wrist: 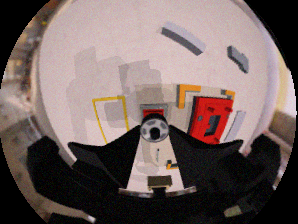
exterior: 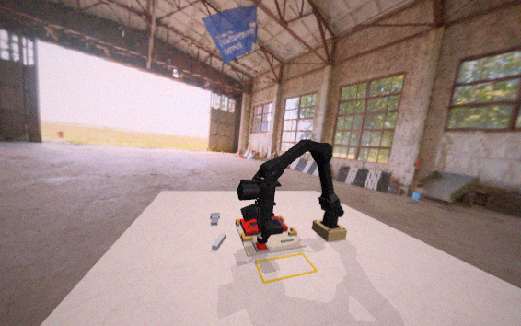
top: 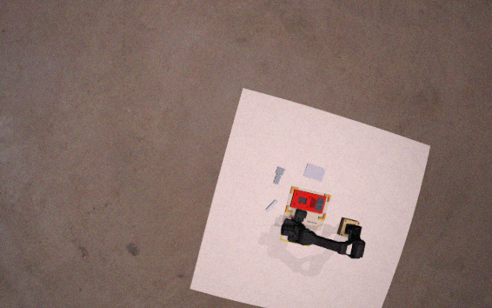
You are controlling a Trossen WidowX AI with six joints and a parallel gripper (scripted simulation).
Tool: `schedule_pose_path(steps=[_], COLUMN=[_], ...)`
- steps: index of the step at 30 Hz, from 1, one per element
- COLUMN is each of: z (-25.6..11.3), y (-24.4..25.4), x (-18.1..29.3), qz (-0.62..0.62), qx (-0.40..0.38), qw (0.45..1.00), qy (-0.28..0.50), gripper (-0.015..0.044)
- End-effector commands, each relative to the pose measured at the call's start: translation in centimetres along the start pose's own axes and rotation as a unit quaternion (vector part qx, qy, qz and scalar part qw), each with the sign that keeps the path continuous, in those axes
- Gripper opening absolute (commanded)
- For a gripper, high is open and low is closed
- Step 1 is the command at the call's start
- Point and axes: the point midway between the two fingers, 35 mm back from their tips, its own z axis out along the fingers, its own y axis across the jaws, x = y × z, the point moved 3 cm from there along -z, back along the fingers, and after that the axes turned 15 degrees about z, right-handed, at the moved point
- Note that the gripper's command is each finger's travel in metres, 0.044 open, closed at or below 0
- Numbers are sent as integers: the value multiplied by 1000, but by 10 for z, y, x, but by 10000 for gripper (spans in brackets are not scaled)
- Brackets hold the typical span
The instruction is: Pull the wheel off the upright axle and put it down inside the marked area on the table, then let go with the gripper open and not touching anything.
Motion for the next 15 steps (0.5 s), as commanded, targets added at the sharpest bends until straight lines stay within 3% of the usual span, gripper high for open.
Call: schedule_pose_path(steps=[1,15], z=[-5,-10], y=[0,0], x=[0,0], qz=[0,0], qx=[0,0], qw=[1000,1000], qy=[-1,-1], gripper=[0,0])
